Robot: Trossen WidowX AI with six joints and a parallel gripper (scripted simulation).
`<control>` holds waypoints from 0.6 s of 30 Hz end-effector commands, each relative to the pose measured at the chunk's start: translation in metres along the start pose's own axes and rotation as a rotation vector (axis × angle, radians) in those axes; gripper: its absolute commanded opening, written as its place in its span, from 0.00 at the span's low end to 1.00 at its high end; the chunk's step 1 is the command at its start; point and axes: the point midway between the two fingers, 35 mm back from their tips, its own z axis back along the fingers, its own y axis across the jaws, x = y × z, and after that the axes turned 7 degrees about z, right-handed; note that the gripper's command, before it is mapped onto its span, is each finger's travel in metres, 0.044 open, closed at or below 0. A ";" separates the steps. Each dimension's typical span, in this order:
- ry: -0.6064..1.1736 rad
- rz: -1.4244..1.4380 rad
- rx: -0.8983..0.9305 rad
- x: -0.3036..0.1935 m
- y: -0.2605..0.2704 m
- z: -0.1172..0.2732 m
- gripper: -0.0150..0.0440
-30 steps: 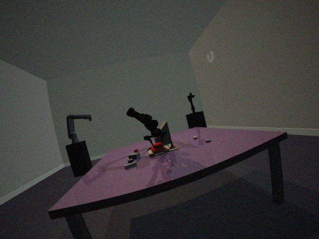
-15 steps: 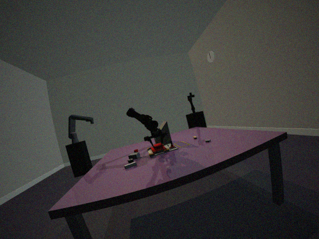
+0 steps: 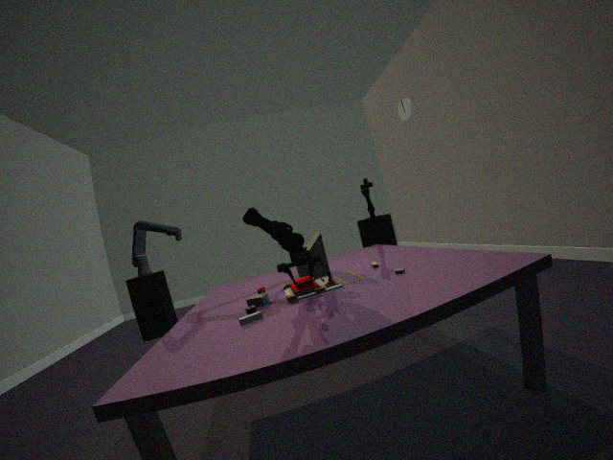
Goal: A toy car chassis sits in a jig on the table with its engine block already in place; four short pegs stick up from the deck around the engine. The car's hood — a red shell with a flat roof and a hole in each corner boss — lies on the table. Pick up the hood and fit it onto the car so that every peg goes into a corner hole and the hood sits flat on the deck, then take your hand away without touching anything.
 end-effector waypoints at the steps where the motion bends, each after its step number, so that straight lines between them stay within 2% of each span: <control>1: 0.000 0.000 0.000 0.000 0.000 0.000 0.30; 16: 0.000 0.000 0.000 0.000 0.000 0.000 0.97; 18: 0.000 0.000 0.000 0.000 0.000 0.000 1.00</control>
